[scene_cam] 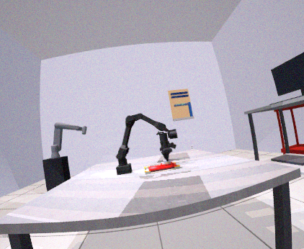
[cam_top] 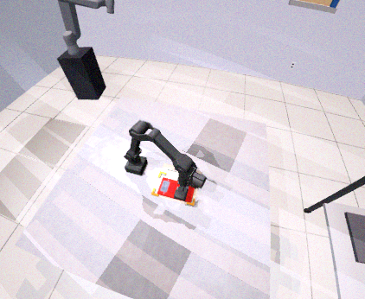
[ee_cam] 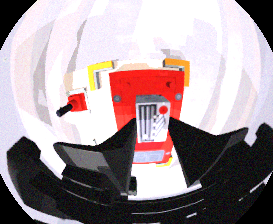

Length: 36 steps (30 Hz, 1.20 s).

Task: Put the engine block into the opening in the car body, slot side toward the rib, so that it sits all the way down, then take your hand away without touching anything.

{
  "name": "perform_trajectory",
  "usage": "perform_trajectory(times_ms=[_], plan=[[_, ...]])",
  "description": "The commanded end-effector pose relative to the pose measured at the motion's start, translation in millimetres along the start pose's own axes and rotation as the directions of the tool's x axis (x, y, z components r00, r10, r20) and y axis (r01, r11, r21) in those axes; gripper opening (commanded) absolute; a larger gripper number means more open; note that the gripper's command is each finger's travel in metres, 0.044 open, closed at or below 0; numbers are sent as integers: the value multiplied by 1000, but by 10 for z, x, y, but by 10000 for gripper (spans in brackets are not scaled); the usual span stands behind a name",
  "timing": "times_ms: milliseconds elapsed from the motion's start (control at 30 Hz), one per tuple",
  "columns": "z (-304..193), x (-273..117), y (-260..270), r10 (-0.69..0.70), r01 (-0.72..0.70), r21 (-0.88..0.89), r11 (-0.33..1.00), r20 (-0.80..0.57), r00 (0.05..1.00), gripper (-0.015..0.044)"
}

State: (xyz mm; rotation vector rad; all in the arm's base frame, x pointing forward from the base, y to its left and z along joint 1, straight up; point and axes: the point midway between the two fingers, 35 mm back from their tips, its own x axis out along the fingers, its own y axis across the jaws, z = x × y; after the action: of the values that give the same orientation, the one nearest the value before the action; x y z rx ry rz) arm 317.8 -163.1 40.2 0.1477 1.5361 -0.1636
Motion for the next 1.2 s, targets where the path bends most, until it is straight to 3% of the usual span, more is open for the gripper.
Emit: perform_trajectory(times_ms=[0,1167], plan=[[-15,27,-2,-2,2,1,1000,-5,1000,160],[-17,103,-2,-2,2,1,1000,-5,1000,160]])
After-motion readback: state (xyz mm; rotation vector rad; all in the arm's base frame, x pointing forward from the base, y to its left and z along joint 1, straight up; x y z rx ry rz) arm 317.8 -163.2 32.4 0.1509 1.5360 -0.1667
